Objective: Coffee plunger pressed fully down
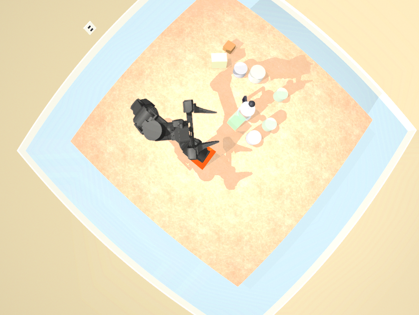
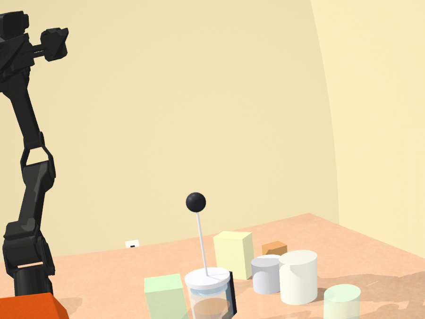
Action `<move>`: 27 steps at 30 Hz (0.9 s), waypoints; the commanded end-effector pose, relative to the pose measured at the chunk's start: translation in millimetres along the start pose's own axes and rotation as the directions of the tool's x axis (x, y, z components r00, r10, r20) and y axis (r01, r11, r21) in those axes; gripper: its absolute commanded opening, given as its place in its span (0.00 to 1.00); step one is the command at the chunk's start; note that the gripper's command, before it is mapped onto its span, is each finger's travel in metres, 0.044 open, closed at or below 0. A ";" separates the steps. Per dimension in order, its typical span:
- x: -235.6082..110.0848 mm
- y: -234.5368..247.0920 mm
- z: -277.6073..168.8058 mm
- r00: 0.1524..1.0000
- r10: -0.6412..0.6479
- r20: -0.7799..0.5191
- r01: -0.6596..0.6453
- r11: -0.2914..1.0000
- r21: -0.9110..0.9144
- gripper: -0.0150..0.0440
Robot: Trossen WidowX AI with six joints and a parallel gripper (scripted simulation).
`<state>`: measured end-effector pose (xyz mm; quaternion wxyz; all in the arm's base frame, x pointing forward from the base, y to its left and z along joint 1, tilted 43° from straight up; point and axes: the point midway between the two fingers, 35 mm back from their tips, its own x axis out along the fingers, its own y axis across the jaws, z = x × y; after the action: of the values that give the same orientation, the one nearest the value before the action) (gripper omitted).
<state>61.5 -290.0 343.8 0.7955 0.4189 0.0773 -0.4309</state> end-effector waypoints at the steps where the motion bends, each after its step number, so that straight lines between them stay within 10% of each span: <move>1: 55.1 4.6 -40.5 0.973 0.139 -0.182 -0.157 0.984 -0.088 1.00; 13: 144.4 38.7 -215.2 0.648 0.431 -0.628 -0.646 0.747 -0.154 1.00; 27: 144.8 31.0 -276.8 0.635 0.442 -0.634 -0.661 0.735 -0.150 1.00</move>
<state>239.9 -174.7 124.1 0.8939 0.3707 0.2518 0.0072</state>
